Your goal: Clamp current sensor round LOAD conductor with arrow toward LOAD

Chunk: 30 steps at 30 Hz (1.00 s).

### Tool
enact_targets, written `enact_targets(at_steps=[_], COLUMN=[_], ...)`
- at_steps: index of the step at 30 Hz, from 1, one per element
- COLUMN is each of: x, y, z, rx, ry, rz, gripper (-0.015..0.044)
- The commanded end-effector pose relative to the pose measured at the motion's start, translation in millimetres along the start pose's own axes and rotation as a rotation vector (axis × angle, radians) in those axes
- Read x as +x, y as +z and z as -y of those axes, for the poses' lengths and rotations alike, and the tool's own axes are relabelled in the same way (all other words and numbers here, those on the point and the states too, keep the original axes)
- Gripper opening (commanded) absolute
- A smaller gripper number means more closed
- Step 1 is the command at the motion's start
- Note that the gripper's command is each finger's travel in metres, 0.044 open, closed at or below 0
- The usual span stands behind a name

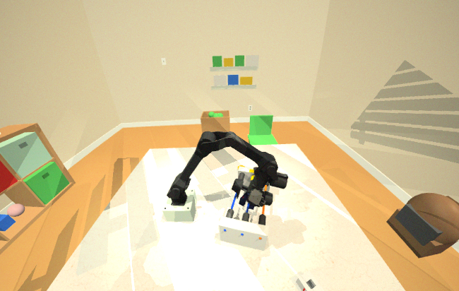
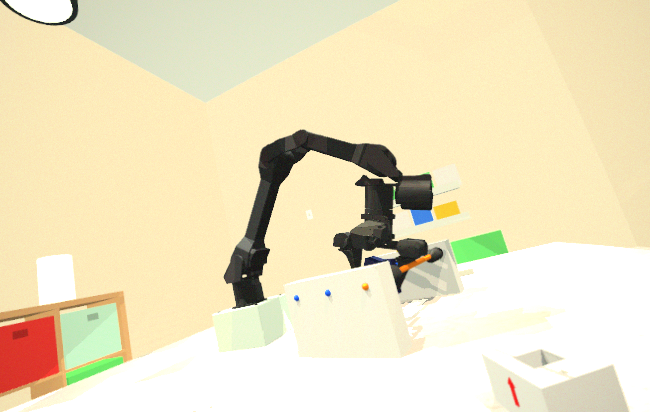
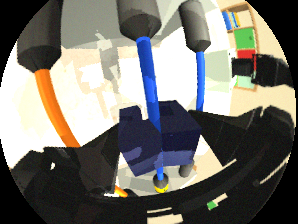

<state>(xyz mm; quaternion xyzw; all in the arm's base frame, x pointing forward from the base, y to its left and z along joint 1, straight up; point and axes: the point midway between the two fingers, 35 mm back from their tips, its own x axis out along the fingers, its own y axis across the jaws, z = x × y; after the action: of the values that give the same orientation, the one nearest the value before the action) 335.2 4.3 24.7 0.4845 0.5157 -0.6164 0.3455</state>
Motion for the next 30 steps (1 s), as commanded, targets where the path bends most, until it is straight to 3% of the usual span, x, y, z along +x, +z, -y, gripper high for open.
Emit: enact_targets(at_steps=[1, 30], x=[6.0, 4.8], y=[-0.4, -0.4], z=[2.8, 6.4], rx=[-0.003, -0.003], ry=[-0.044, -0.044], rz=[-0.003, -0.003], gripper=[0.0440, 0.0440])
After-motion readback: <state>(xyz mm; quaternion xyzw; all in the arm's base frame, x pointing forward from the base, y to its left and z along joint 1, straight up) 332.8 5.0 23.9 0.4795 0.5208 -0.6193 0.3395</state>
